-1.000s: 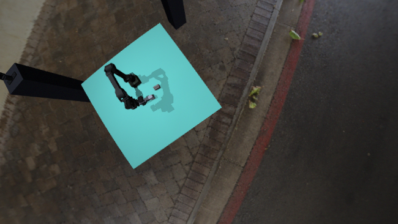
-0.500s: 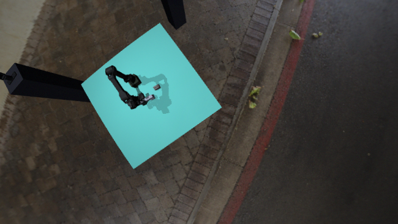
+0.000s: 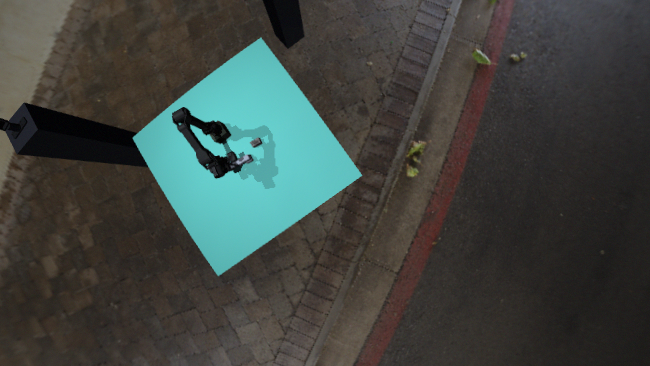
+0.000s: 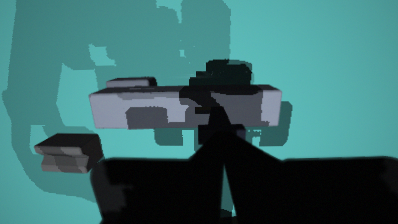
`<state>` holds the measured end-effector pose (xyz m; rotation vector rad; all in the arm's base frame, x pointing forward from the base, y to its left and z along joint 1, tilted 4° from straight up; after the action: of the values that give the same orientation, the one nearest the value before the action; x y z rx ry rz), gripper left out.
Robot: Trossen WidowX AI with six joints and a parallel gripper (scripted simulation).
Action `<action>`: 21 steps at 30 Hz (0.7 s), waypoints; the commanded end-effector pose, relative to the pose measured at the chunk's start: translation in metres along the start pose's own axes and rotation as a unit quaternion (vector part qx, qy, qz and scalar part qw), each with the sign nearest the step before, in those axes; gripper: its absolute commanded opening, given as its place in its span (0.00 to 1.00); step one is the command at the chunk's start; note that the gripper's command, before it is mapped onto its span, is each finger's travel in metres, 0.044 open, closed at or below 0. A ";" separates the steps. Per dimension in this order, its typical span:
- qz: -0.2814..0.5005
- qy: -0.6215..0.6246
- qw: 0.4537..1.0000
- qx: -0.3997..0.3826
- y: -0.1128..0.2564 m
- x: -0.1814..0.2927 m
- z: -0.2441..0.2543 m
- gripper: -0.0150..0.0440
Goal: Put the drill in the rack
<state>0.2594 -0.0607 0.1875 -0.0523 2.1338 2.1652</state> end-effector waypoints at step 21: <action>0.002 0.001 1.000 -0.003 -0.011 -0.001 0.000 0.25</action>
<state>0.2617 -0.0614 0.1850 -0.0678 2.1260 2.1568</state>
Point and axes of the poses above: the point midway between the two fingers, 35 mm back from their tips, its own y axis back along the fingers, its own z axis across the jaws, x = y × z, the point moved 9 cm from there along y, back along the fingers, and after that the axes turned 9 degrees about y, right-handed, at the moved point
